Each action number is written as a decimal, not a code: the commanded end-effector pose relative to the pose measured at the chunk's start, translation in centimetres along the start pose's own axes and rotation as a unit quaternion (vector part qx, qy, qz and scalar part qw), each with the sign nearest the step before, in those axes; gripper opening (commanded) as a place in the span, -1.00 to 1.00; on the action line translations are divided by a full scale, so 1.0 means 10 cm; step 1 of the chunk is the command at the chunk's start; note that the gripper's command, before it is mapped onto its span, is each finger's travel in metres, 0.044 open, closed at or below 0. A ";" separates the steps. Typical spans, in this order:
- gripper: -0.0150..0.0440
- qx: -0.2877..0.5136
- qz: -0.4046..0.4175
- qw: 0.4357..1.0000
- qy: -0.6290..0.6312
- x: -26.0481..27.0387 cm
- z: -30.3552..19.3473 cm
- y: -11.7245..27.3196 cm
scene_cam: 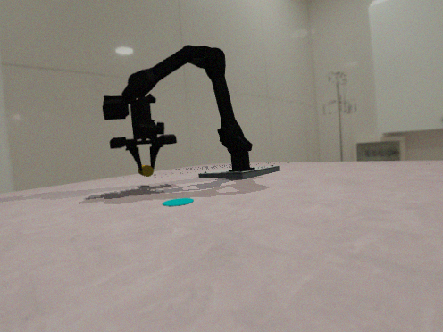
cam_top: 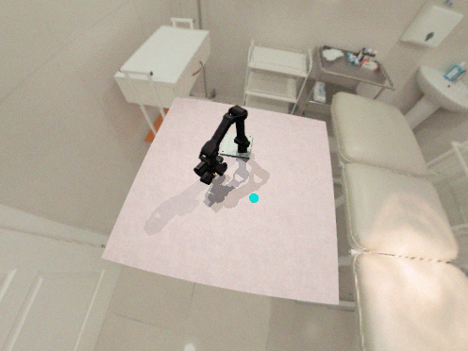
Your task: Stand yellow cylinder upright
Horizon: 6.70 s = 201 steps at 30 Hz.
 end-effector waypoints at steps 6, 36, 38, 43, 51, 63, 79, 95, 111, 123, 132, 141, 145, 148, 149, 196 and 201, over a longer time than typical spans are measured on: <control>-0.14 -0.001 -0.003 1.000 -0.001 -0.02 0.00 0.29; -0.14 -0.003 -0.003 1.000 -0.011 -0.05 0.34 0.80; -0.14 -0.004 -0.003 1.000 -0.013 -0.06 0.39 0.81; -0.14 -0.005 -0.003 1.000 -0.017 -0.08 0.53 0.82; -0.14 -0.006 -0.003 1.000 -0.023 -0.10 0.76 0.84; -0.14 -0.008 -0.003 0.999 -0.032 -0.10 1.11 0.88; -0.14 -0.011 -0.002 0.999 -0.044 -0.02 1.59 0.92; -0.14 -0.013 -0.001 0.998 -0.057 0.12 2.07 0.96; -0.14 -0.014 0.000 0.998 -0.069 0.35 2.54 0.99; -0.14 -0.017 0.002 0.997 -0.077 0.50 2.77 1.00; -0.14 -0.049 0.009 0.994 -0.093 0.46 2.79 0.94; -0.14 -0.081 0.016 0.991 -0.108 0.41 2.81 0.87; -0.14 -0.096 0.019 0.989 -0.114 0.39 2.82 0.85; -0.14 -0.106 0.021 0.987 -0.119 0.38 2.82 0.83; -0.14 -0.110 0.022 0.986 -0.120 0.37 2.82 0.82; -0.14 -0.275 0.052 0.945 -0.170 0.16 2.83 0.59; -0.14 -0.292 0.054 0.939 -0.173 0.14 2.82 0.57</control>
Point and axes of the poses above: the point midway between the two fingers, 35 mm back from their tips, its own y axis back along the fingers, its own x axis across the jaws, z = x × y, the point moved 5 cm from there along y, back along the fingers, and after that the axes turned 12 degrees about -y, right-handed, at the moved point
